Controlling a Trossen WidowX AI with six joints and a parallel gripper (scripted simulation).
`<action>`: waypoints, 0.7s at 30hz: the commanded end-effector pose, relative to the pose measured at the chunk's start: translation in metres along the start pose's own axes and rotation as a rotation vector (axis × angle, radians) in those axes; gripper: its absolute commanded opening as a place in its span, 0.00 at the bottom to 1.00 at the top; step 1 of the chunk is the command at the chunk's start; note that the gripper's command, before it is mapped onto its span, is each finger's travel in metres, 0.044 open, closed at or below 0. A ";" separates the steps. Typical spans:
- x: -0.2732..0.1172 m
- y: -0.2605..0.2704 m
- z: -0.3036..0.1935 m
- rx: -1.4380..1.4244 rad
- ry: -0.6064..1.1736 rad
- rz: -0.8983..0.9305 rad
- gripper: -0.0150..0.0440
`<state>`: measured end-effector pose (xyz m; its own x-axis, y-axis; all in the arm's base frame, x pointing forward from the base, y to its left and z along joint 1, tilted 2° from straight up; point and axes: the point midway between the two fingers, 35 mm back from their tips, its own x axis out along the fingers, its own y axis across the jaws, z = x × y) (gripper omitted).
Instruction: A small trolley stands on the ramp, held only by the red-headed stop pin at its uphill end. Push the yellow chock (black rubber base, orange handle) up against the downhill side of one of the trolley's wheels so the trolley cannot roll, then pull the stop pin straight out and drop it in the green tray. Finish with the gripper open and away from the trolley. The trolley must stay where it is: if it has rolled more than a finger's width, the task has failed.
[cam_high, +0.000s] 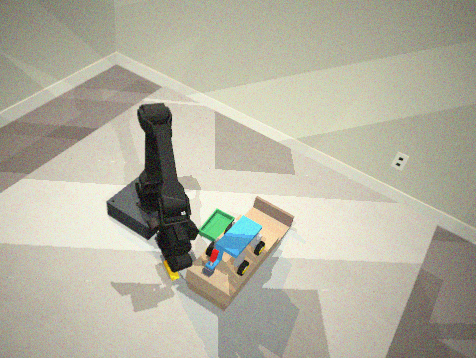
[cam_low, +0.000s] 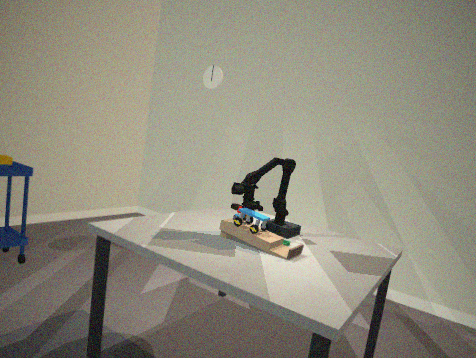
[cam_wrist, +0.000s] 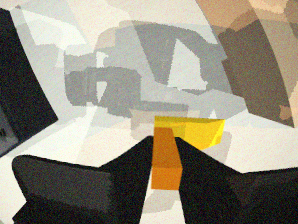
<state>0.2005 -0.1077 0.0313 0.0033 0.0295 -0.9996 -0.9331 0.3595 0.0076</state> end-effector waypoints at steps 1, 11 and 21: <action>-0.014 -0.001 0.000 0.001 0.005 -0.005 0.25; -0.050 0.000 0.000 0.001 0.005 -0.005 0.25; -0.085 -0.001 0.000 0.001 0.005 -0.005 0.25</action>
<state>0.2010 -0.1092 0.1064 0.0030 0.0297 -0.9996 -0.9315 0.3635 0.0080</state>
